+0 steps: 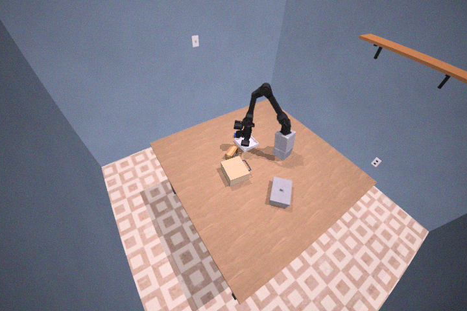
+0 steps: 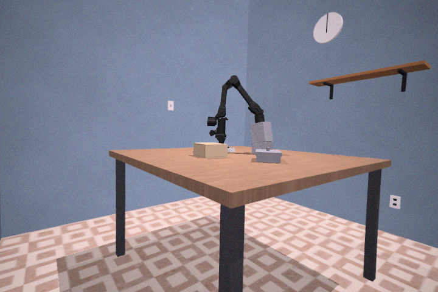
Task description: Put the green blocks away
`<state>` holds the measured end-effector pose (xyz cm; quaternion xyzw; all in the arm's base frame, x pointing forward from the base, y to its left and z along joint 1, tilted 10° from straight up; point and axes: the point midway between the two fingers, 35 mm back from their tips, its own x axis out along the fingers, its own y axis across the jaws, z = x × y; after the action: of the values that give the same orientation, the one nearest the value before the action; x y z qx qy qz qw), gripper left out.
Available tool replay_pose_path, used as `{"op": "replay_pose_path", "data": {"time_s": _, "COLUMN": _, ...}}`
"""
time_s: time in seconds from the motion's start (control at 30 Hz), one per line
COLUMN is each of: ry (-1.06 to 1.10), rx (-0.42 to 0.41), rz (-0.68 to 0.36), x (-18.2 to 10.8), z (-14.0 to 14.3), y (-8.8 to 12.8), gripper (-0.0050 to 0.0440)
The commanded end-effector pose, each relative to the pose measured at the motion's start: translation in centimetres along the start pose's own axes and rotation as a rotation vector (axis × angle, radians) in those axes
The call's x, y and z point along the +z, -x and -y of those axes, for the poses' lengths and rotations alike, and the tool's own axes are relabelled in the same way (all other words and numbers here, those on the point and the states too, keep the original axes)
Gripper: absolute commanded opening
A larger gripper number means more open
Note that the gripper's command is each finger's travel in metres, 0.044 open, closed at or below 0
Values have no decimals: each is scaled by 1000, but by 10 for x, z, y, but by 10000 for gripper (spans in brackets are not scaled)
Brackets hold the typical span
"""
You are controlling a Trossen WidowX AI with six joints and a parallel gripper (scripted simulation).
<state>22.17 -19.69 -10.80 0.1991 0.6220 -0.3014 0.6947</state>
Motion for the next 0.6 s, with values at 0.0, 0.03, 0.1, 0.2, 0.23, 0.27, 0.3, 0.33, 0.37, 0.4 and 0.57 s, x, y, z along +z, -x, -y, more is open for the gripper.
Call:
{"op": "replay_pose_path", "data": {"time_s": 0.0, "ry": 5, "rx": 4, "rz": -6, "x": -1, "z": -1, "y": -6, "gripper": 0}}
{"op": "replay_pose_path", "data": {"time_s": 0.03, "ry": 5, "rx": 4, "rz": -6, "x": -1, "z": -1, "y": -7, "gripper": 0}}
{"op": "replay_pose_path", "data": {"time_s": 0.1, "ry": 5, "rx": 4, "rz": -6, "x": -1, "z": -1, "y": -8, "gripper": 0}}
{"op": "replay_pose_path", "data": {"time_s": 0.2, "ry": 5, "rx": 4, "rz": -6, "x": -1, "z": -1, "y": -10, "gripper": 0}}
{"op": "replay_pose_path", "data": {"time_s": 0.23, "ry": 5, "rx": 4, "rz": -6, "x": -1, "z": -1, "y": -11, "gripper": 0}}
{"op": "replay_pose_path", "data": {"time_s": 0.27, "ry": 5, "rx": 4, "rz": -6, "x": -1, "z": -1, "y": -12, "gripper": 0}}
{"op": "replay_pose_path", "data": {"time_s": 0.3, "ry": 5, "rx": 4, "rz": -6, "x": -1, "z": -1, "y": -13, "gripper": 0}}
{"op": "replay_pose_path", "data": {"time_s": 0.33, "ry": 5, "rx": 4, "rz": -6, "x": -1, "z": -1, "y": -14, "gripper": 0}}
{"op": "replay_pose_path", "data": {"time_s": 0.37, "ry": 5, "rx": 4, "rz": -6, "x": -1, "z": -1, "y": -15, "gripper": 0}}
{"op": "replay_pose_path", "data": {"time_s": 0.4, "ry": 5, "rx": 4, "rz": -6, "x": -1, "z": -1, "y": -16, "gripper": 0}}
{"op": "replay_pose_path", "data": {"time_s": 0.57, "ry": 5, "rx": 4, "rz": -6, "x": -1, "z": -1, "y": -18, "gripper": 0}}
